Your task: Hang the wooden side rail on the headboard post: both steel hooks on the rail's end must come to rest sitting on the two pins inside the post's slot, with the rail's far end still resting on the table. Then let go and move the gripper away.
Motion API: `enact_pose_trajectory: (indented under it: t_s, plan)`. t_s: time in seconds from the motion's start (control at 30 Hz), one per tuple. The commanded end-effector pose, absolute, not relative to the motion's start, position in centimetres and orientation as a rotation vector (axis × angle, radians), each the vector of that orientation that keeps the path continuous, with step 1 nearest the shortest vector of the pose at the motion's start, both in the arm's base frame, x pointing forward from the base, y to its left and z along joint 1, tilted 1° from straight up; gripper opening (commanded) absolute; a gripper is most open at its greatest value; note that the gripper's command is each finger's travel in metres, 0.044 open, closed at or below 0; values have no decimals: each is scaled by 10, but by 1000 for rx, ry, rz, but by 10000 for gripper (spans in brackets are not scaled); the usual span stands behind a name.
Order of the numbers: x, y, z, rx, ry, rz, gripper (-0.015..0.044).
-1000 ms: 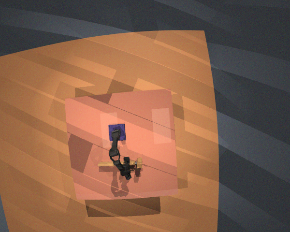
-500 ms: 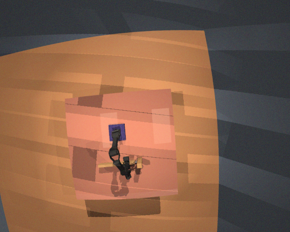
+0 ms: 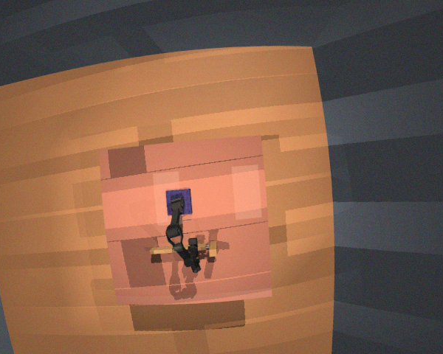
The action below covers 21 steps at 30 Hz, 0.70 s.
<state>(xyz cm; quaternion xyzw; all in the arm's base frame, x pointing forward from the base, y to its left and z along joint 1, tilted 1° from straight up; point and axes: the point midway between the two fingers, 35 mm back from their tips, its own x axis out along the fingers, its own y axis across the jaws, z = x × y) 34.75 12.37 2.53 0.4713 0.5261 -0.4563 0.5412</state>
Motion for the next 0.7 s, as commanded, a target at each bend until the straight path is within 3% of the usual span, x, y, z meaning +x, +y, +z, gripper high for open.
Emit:
enact_pose_trajectory:
  t_s: [0.0,0.67]
  plan:
    - [344,123,25,1131,1245,-1101,0]
    - [346,123,26,1131,1245,-1101,0]
